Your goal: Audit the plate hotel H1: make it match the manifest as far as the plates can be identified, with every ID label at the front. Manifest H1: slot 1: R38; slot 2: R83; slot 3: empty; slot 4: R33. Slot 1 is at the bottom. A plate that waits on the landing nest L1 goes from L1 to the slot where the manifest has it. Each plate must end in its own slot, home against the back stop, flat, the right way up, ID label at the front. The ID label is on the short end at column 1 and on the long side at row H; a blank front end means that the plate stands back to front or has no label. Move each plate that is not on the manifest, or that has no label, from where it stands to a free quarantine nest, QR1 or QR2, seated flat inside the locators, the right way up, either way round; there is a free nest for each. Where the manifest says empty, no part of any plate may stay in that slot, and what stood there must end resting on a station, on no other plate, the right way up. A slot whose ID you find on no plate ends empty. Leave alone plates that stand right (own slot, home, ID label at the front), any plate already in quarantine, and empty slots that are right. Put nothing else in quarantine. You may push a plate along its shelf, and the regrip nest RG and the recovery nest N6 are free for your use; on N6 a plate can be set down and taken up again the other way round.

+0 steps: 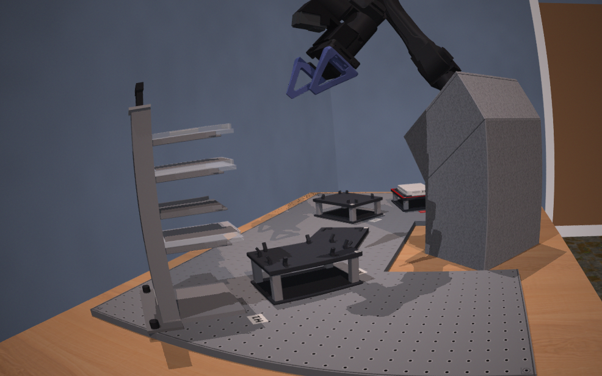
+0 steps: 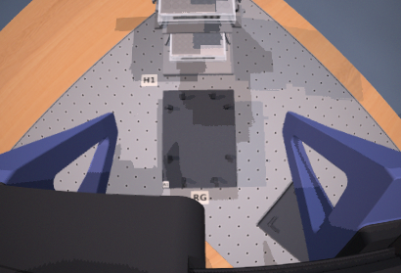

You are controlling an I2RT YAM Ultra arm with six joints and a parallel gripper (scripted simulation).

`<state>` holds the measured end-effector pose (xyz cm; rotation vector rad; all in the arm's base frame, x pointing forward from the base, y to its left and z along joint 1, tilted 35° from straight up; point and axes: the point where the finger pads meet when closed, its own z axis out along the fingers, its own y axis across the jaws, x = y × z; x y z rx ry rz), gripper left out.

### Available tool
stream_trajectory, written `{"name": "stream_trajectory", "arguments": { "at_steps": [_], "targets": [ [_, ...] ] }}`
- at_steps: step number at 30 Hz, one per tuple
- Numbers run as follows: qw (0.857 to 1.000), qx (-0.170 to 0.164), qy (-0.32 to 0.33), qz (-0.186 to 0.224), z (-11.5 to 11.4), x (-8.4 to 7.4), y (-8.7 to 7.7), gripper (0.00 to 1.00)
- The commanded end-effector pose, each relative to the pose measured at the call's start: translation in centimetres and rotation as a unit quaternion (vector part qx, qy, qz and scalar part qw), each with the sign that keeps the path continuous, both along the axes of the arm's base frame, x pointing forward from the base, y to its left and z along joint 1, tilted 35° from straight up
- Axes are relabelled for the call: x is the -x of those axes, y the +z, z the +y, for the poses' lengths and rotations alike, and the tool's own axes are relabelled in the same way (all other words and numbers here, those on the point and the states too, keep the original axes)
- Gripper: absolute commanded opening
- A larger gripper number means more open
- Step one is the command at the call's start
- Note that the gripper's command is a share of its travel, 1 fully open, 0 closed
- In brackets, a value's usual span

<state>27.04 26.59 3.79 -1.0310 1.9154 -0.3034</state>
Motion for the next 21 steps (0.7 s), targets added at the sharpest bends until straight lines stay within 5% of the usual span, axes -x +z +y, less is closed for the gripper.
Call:
{"name": "stream_trajectory", "arguments": {
  "at_steps": [1,21],
  "targets": [
    [1.0,0.0,0.007,0.001,0.6,0.5,0.2,1.0],
    [1.0,-0.007,0.003,-0.004,1.7,-2.4,-0.6,1.0]
  ]
}}
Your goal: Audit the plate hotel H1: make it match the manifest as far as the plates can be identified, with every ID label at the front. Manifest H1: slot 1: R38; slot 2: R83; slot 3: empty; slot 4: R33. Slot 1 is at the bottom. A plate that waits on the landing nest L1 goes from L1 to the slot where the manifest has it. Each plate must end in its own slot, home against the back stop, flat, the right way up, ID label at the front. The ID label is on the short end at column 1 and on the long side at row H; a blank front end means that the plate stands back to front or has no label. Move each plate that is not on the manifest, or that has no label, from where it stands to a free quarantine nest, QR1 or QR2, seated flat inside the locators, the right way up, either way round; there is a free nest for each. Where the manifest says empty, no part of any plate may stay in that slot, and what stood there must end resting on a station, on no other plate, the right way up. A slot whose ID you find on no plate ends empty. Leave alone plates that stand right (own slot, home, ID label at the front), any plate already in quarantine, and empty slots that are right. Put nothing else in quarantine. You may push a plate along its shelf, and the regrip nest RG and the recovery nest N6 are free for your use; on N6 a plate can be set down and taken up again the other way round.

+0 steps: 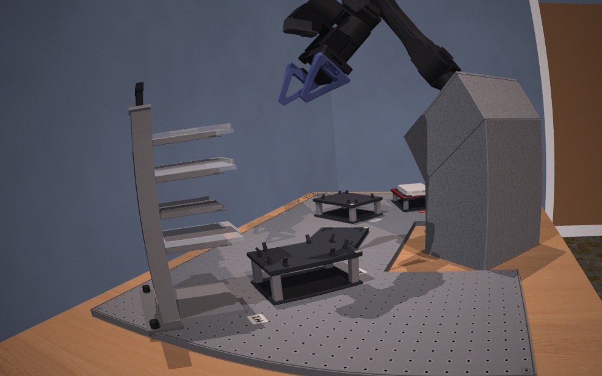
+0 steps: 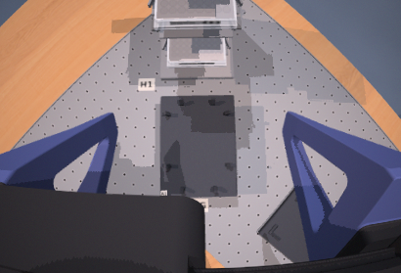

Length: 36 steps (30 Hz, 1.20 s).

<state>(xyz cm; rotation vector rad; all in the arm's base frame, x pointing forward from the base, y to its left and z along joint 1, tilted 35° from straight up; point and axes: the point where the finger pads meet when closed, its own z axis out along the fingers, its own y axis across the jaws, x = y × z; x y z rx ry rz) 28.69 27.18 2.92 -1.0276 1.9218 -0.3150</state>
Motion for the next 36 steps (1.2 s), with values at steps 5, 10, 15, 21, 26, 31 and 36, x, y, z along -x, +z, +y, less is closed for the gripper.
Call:
{"name": "stream_trajectory", "arguments": {
  "at_steps": [5,10,15,21,26,31,36],
  "targets": [
    [1.0,-0.01,0.008,-0.004,1.3,-1.3,0.0,1.0],
    [1.0,-0.01,0.008,-0.005,1.6,-1.8,-0.2,1.0],
    [1.0,-0.01,0.008,-0.005,1.9,-2.5,-0.5,1.0],
    [1.0,-0.01,0.008,-0.005,2.3,-3.4,-0.9,1.0],
    [1.0,-0.01,0.008,-0.005,2.4,-3.8,-1.1,1.0],
    [1.0,-0.009,0.008,-0.005,2.7,-4.5,-1.5,1.0],
    [1.0,-0.009,0.008,-0.005,3.0,-5.2,-1.8,1.0]
  ]
}}
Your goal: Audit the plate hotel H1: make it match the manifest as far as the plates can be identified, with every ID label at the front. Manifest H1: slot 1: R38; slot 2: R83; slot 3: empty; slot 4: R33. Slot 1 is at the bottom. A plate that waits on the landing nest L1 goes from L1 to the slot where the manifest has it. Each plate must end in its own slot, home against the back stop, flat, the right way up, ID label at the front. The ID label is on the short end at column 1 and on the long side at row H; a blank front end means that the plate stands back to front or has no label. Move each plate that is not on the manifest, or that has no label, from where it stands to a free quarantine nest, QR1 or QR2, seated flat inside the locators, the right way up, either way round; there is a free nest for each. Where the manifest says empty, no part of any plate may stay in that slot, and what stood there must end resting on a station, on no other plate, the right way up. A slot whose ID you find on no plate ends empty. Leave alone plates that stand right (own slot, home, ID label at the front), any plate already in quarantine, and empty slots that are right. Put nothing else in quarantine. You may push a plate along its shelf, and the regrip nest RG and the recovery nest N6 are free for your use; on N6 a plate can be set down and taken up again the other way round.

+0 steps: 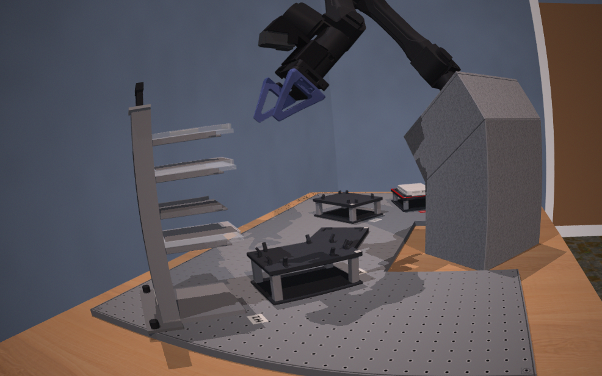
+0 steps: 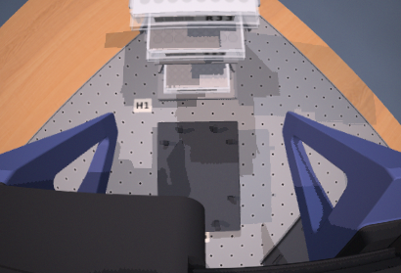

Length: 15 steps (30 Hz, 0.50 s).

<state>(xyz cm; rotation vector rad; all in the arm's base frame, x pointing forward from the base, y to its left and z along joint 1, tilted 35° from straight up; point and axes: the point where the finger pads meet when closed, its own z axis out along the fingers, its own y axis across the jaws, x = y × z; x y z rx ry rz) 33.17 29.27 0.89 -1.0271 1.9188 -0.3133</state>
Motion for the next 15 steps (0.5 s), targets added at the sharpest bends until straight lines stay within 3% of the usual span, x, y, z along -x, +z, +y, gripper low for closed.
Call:
{"name": "stream_trajectory", "arguments": {
  "at_steps": [1,5,9,15],
  "targets": [
    [1.0,-0.008,0.007,-0.003,1.0,-0.9,0.1,1.0],
    [1.0,-0.002,0.015,0.001,1.5,-0.6,-0.2,1.0],
    [1.0,-0.008,0.007,-0.004,1.4,-1.7,-0.3,1.0],
    [1.0,-0.004,0.008,-0.001,1.1,-1.1,-0.3,1.0]
  ]
}}
